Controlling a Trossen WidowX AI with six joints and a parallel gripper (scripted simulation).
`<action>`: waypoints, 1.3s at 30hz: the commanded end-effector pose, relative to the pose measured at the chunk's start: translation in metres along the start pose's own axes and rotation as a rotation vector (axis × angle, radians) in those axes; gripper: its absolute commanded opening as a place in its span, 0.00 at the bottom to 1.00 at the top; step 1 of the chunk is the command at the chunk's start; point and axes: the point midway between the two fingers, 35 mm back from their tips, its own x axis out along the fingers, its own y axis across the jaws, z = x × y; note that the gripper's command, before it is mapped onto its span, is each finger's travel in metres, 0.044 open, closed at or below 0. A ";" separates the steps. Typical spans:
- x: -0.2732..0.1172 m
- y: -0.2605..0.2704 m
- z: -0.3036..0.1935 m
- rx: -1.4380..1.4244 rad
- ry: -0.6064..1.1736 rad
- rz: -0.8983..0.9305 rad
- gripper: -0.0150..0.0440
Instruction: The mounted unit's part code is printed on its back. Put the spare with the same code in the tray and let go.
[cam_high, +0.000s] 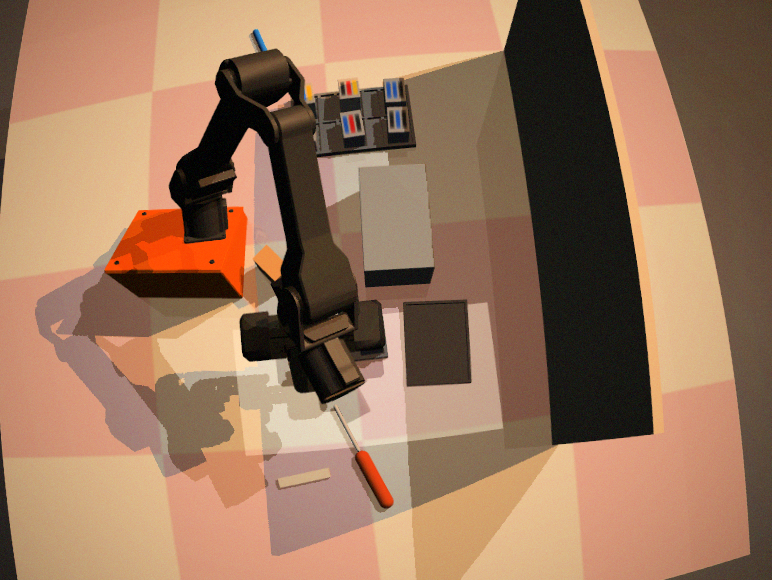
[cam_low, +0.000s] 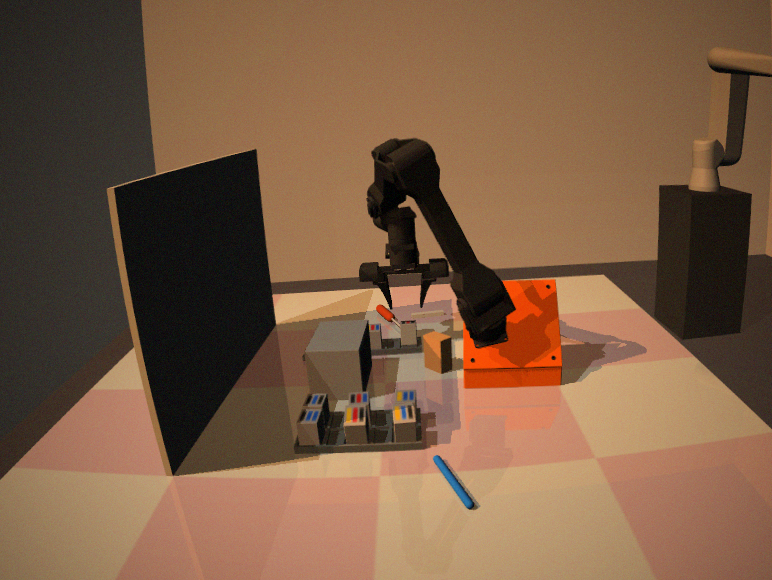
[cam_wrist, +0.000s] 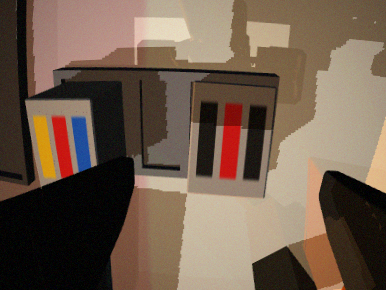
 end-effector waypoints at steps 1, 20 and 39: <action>0.009 -0.001 -0.001 0.009 0.010 -0.002 0.76; 0.041 0.000 -0.001 0.009 0.011 -0.002 0.76; 0.071 -0.002 -0.004 0.008 0.013 -0.001 0.76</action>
